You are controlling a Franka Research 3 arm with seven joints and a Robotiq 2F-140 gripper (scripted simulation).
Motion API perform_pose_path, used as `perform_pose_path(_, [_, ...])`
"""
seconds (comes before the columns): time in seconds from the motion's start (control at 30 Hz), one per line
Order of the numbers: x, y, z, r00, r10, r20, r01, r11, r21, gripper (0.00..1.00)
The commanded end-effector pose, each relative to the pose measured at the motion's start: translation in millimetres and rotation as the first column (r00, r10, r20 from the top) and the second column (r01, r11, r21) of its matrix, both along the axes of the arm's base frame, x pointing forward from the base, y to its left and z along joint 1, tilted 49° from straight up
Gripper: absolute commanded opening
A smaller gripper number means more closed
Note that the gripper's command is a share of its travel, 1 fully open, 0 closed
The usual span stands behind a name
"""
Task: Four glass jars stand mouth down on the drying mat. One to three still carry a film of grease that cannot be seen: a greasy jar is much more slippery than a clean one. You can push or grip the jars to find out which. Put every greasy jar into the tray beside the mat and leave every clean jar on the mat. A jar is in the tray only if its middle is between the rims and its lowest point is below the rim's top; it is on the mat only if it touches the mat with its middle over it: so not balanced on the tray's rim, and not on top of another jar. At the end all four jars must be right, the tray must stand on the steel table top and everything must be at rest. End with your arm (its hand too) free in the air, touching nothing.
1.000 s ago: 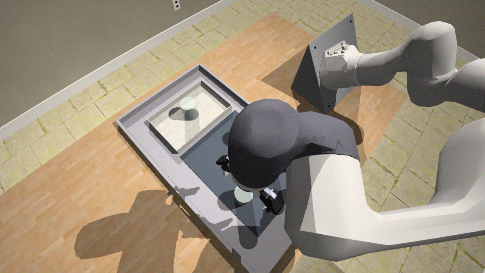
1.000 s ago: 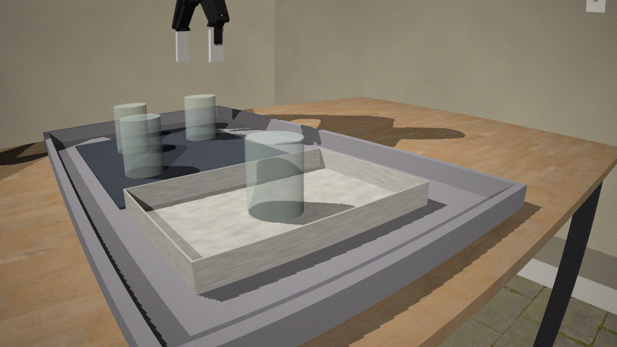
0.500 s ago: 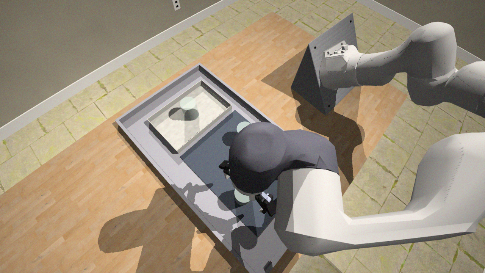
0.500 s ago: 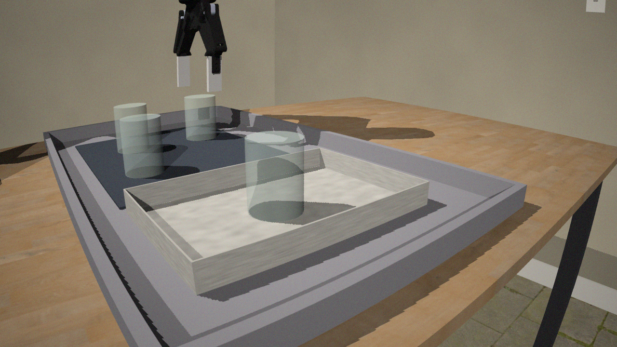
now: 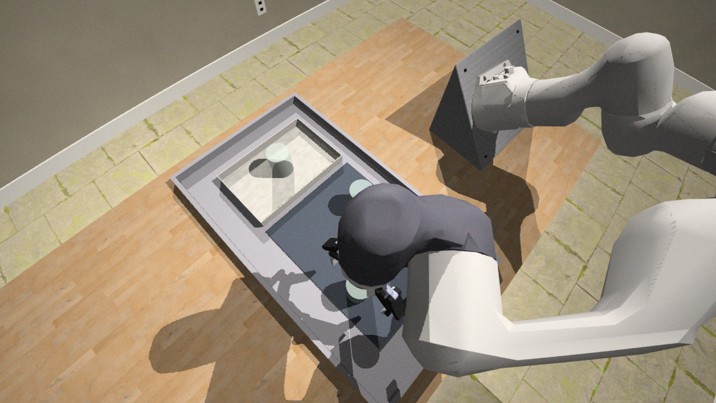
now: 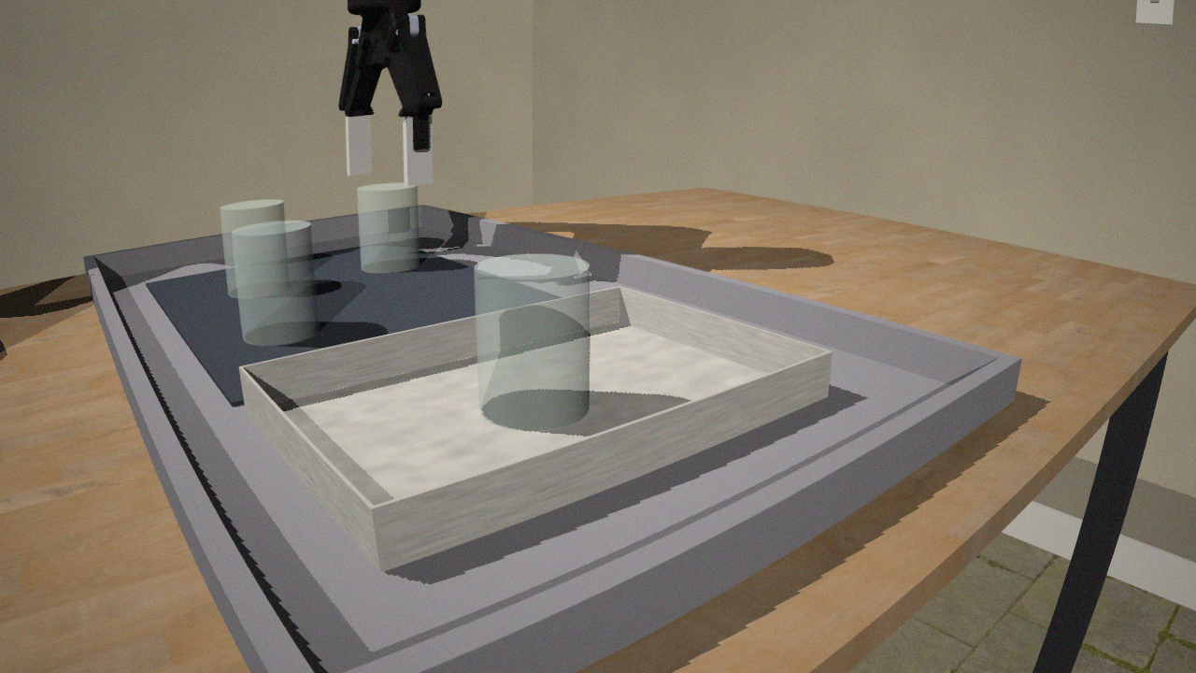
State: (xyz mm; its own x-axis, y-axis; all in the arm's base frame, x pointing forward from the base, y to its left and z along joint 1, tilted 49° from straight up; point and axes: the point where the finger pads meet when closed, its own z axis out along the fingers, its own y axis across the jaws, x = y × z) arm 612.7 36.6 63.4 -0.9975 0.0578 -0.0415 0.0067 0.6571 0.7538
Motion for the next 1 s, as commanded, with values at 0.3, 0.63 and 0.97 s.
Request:
perform_pose_path(0.3, [1.7, 19, -17.5, 1.000, -0.001, -0.001, 0.001, 1.000, -0.001, 1.00])
perform_pose_path(0.63, [2.8, 32, -28.0, 1.000, -0.001, -0.001, 0.001, 1.000, -0.001, 1.00])
perform_pose_path(0.97, [2.8, 32, -28.0, 1.000, -0.001, -0.001, 0.001, 1.000, -0.001, 0.60])
